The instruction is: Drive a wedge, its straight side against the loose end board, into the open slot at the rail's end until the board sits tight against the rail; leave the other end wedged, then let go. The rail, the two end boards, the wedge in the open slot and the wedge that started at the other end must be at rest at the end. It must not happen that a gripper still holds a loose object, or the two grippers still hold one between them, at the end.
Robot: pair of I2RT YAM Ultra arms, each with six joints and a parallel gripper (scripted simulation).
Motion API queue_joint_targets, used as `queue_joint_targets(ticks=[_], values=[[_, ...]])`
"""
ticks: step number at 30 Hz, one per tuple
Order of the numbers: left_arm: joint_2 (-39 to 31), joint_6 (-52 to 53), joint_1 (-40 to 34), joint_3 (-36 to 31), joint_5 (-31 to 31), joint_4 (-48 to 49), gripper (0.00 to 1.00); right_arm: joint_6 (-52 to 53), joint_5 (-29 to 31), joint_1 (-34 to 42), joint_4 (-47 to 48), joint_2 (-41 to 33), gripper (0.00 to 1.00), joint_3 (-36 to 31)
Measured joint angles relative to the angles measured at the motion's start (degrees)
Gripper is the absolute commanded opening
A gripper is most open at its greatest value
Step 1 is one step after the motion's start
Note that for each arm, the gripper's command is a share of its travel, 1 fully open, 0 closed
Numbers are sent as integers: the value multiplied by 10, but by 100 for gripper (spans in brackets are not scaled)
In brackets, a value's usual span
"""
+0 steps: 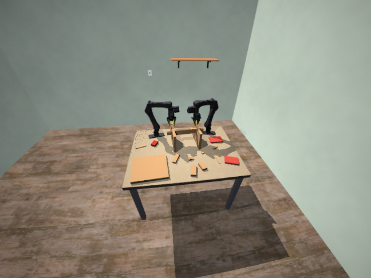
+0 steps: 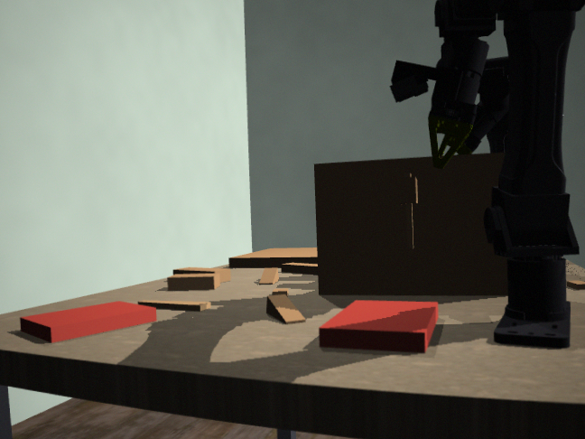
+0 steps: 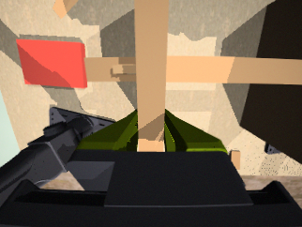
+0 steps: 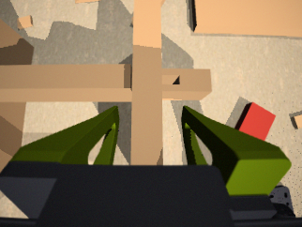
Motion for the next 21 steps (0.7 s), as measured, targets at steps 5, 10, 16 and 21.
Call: queue_joint_targets(ticks=[5, 10, 16, 21], values=[[0, 0, 0, 0, 0, 0, 0, -1, 0, 0, 11, -2, 53, -10], [0, 0, 0, 0, 0, 0, 0, -2, 0, 0, 24, -6, 53, -26], [0, 0, 0, 0, 0, 0, 0, -2, 0, 0, 40, -9, 53, -46], [0, 0, 0, 0, 0, 0, 0, -3, 0, 0, 50, -10, 53, -59]])
